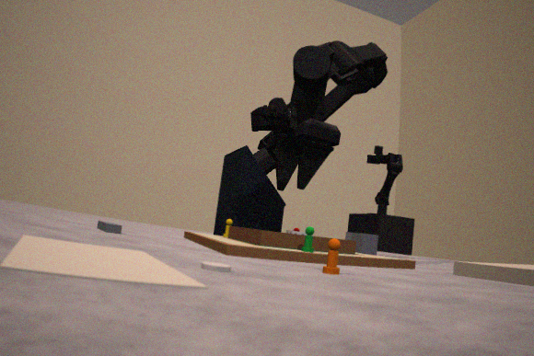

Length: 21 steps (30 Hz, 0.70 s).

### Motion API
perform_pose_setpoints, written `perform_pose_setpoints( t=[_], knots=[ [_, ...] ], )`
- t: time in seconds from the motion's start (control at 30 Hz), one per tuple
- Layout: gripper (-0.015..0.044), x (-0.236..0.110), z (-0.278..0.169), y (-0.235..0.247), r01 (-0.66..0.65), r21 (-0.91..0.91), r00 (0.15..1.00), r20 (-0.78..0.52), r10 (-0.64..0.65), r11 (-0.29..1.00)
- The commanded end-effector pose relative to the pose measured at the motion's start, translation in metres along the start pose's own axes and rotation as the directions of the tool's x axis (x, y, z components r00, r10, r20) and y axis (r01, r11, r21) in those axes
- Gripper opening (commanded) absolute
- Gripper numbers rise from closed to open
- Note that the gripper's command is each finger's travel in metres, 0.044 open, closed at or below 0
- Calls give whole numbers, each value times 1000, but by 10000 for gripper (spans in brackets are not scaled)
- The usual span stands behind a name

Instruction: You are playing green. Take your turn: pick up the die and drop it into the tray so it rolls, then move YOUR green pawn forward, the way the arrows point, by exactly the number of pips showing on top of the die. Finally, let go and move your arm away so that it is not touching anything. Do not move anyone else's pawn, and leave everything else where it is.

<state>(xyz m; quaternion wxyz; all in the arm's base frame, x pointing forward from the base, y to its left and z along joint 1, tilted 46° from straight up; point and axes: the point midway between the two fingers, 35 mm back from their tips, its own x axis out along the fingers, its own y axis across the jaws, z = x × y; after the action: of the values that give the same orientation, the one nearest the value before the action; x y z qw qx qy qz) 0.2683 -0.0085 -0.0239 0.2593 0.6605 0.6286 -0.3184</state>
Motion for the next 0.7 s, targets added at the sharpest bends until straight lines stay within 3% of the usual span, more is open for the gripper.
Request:
perform_pose_setpoints(
  t=[0.0, 0.07, 0.17, 0.3, 0.43, 0.67],
  knots=[
    [440, 0, -1, 0, 5, -1, 1000, 12, -5, 1000],
    [388, 0, 0, 8, 2, -52, 1000, 7, -1, 999],
    [309, 3, 2, 43, -15, -267, 1000, -14, 12, 964],
    [204, 12, 6, 89, -49, -547, 999, -46, 29, 836],
    [200, 23, 10, 123, -82, -740, 996, -74, 40, 668],
    [200, 24, 10, 124, -83, -748, 996, -76, 40, 658]
  ],
)
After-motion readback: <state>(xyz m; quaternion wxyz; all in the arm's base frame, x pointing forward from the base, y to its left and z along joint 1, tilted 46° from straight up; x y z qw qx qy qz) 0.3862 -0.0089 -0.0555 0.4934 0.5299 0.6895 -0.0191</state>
